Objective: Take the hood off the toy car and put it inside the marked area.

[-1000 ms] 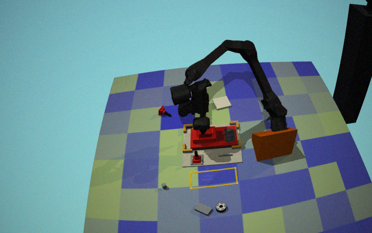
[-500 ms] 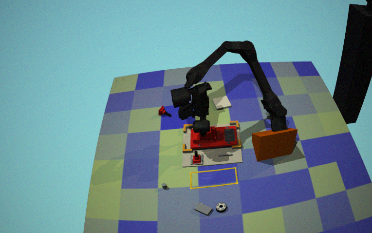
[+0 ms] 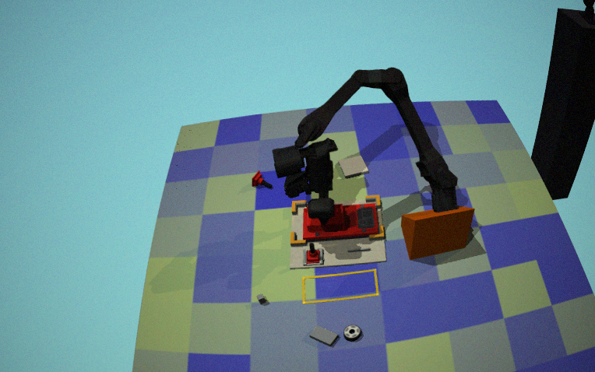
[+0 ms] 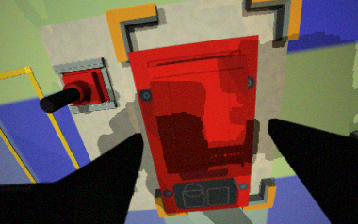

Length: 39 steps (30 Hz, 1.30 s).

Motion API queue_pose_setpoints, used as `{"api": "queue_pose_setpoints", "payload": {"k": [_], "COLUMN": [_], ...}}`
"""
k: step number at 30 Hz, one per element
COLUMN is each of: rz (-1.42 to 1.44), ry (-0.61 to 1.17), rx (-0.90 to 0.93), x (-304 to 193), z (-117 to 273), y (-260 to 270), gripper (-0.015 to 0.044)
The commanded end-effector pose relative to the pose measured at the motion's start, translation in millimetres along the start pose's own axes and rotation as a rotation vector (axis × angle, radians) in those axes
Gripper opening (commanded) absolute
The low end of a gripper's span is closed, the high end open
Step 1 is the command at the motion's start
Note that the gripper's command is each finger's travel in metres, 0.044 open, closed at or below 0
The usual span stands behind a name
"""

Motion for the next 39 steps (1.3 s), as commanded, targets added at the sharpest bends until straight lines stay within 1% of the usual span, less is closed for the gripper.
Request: {"api": "queue_pose_setpoints", "payload": {"k": [1, 39], "rz": [0.007, 0.007], "ry": [0.002, 0.002], "rx": [-0.005, -0.006], "x": [-1, -1], "z": [-4, -25], "y": [1, 1], "gripper": [0.0440, 0.0440]}}
Point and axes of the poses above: the point midway between the two fingers, 35 mm back from their tips, its own z axis back along the fingers, its own y axis across the jaws, x = y × z, the point moved 10 cm from there along z, back along the fingers, and after that the axes turned 8 degrees about z, right-handed, at the moved point
